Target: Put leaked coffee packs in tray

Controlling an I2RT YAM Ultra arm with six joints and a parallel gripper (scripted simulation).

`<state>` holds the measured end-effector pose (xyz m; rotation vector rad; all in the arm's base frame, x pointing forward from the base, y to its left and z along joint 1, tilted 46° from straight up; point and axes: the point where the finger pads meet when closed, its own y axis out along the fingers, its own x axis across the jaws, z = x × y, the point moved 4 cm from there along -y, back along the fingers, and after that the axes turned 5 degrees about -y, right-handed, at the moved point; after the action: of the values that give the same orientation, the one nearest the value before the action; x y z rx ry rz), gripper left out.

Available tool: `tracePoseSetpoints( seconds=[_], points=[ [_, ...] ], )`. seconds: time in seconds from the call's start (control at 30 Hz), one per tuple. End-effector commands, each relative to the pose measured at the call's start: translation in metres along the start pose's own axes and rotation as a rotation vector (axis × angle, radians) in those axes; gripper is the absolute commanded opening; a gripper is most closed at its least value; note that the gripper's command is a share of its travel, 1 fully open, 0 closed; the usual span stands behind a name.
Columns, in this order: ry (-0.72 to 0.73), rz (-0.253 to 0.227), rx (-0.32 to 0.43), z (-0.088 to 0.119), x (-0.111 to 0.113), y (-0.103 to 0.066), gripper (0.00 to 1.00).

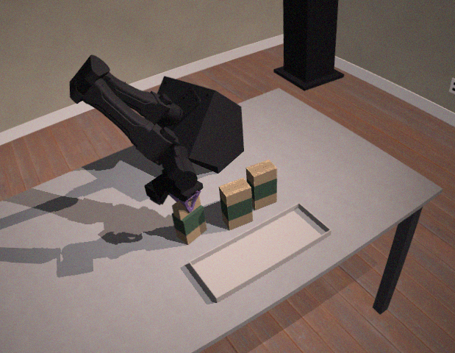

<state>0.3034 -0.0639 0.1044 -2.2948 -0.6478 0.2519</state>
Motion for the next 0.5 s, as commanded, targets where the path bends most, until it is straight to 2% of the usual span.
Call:
tracePoseSetpoints(
  seconds=[0.0,0.47],
  points=[
    [-0.011,0.008,0.002,0.0033,-0.0007,0.0028,0.26],
    [-0.011,0.007,0.001,0.0029,-0.0006,0.0017,0.26]
  ],
)
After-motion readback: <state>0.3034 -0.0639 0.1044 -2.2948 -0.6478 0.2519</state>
